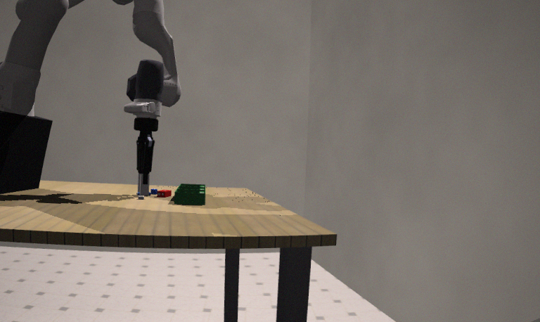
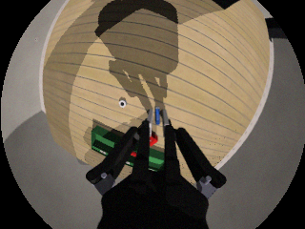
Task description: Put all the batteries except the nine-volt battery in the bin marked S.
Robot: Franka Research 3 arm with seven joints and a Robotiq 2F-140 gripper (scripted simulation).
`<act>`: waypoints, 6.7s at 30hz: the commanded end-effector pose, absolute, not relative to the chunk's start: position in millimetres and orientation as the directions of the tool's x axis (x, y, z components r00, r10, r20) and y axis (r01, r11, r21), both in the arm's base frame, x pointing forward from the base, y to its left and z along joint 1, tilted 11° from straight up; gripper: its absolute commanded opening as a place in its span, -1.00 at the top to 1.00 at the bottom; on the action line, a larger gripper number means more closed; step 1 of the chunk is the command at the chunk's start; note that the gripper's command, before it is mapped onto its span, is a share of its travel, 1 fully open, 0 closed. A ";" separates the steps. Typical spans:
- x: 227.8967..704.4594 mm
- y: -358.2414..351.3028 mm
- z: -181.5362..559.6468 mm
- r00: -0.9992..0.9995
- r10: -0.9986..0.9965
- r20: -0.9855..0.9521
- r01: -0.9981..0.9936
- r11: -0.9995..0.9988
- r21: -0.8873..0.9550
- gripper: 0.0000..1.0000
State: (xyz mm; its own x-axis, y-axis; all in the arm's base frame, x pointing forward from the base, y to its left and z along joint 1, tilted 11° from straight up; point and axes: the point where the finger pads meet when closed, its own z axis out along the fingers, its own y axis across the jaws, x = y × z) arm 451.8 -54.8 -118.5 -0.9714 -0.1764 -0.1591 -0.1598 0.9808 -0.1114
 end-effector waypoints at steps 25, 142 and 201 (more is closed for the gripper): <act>452.8 -54.0 -119.3 -0.964 -0.209 -0.162 -0.192 0.975 -0.114 0.94; 575.9 -104.1 -37.7 -0.391 -0.920 0.013 -0.903 0.381 -0.197 0.94; 580.2 -108.1 -60.1 -0.282 -0.959 0.025 -0.942 0.272 -0.197 0.94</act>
